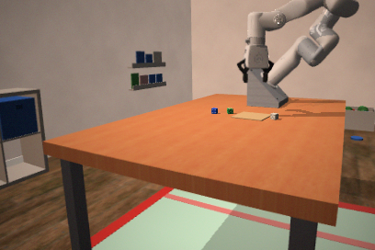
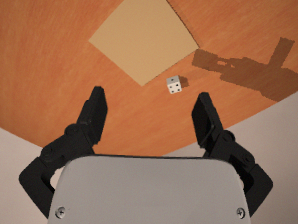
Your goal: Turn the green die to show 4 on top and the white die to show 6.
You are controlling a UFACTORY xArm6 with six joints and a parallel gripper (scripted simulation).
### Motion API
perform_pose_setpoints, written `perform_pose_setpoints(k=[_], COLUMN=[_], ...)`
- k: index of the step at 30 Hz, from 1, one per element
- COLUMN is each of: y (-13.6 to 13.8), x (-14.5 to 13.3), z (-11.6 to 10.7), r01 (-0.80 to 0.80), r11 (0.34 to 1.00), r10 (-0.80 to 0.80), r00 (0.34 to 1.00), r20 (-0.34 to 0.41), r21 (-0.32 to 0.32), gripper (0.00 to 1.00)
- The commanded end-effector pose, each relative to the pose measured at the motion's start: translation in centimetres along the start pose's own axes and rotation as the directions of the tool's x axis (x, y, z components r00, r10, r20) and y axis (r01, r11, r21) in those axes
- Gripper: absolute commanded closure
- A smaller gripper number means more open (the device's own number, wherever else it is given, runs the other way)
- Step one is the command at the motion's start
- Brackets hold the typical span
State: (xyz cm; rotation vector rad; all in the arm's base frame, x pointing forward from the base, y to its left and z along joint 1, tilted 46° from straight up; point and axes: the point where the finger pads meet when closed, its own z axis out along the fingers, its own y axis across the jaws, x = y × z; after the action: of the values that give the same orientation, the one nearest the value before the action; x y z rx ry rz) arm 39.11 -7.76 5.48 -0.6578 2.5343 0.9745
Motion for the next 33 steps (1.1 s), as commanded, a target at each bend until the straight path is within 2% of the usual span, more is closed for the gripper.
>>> perform_pose_setpoints(k=[1,2,4,5,7,9,33], y=[-3.6,-5.5,-5.5,-6.9,-6.9,-8.2,-8.3], x=[2.5,4.8,4.8,6.8,6.8,8.8,8.9], z=[0.0,0.3,0.3,0.5,0.5,0.8,0.9], r01=[-0.033,-0.06,-0.06,-0.081,-0.081,-0.101,-0.068], r11=[0.999,0.998,0.998,0.997,0.997,0.995,0.998], r10=[0.033,0.06,0.06,0.081,0.081,0.101,0.068], r00=[0.999,0.998,0.998,0.997,0.997,0.995,0.998], r20=[0.0,0.001,0.001,0.002,0.002,0.004,0.005], r21=[0.002,0.0,0.0,-0.002,-0.002,-0.006,-0.006], gripper=[0.0,0.0,0.0,0.0,0.0,0.0,0.0])
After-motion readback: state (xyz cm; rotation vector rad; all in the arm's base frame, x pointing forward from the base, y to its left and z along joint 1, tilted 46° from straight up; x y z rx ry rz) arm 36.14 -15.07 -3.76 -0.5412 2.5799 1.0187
